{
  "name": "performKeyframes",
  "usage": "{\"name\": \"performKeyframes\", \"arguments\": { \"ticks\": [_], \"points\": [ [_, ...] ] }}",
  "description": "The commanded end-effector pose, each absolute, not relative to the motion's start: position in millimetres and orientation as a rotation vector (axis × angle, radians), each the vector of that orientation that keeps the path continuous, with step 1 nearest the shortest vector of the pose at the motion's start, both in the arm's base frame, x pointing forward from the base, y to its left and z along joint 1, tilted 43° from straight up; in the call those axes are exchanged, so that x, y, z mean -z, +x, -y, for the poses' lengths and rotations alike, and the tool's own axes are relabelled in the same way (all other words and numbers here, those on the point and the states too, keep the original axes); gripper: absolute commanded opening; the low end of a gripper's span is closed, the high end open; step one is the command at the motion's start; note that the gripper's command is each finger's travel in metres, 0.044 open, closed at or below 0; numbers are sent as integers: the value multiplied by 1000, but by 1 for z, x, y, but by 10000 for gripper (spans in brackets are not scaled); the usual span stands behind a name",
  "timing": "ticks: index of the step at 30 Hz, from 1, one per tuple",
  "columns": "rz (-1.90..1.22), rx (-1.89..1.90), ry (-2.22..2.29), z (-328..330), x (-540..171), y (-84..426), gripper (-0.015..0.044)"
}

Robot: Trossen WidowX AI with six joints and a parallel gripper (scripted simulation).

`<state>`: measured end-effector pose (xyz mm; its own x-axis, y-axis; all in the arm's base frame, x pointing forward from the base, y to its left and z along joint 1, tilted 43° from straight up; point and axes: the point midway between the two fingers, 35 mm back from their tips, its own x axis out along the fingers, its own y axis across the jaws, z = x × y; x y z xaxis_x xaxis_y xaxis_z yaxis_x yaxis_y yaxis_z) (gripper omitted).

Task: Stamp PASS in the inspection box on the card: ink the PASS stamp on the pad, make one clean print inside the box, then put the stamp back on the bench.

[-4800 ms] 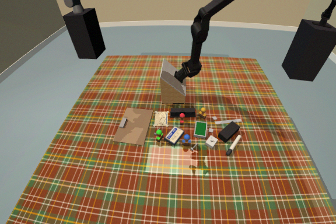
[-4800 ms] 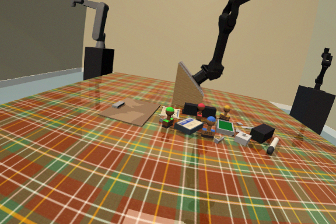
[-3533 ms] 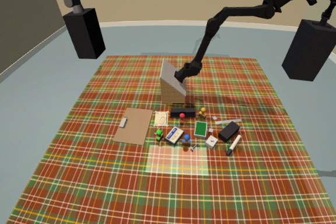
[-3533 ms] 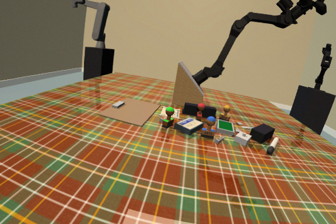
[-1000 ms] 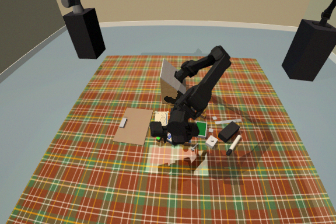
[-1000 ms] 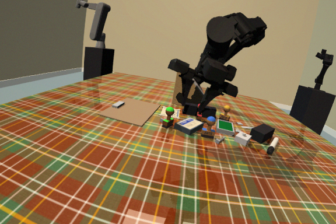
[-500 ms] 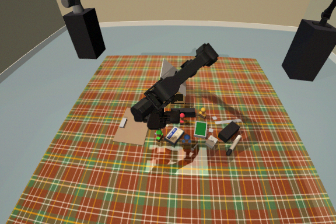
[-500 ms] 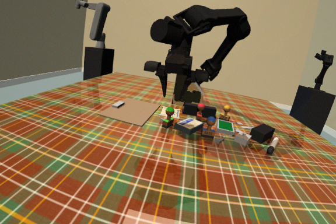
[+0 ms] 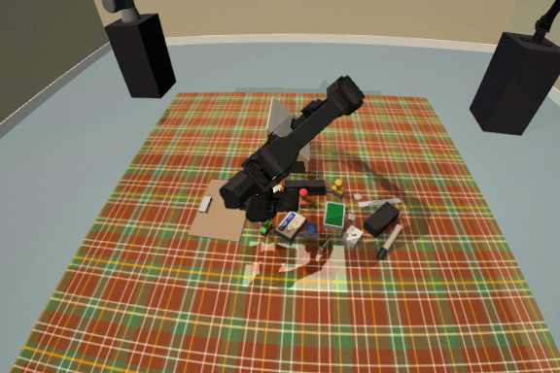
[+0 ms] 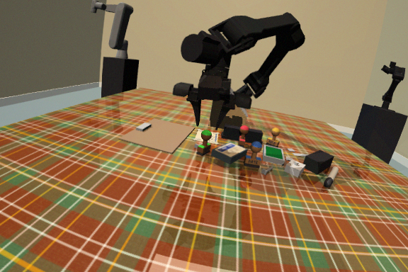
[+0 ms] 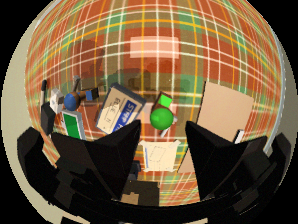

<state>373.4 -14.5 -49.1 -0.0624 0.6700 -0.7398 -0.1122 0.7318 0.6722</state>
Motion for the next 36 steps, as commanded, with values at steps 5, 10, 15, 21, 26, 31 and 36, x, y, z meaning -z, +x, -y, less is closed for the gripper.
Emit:
{"name": "performKeyframes", "arguments": {
  "ticks": [5,10,15,21,26,31,36],
  "points": [
    [-1511,-681,487,5,59,371,221],
    [-1511,-681,487,0,65,371,221],
    [-1511,-681,487,-6,71,370,221],
    [-1511,-682,488,-13,78,369,221],
    [-1511,-683,489,-19,83,367,221],
    [-1511,-684,489,-21,86,367,221],
    [-1508,-686,479,-20,84,369,129]
  ]
}}
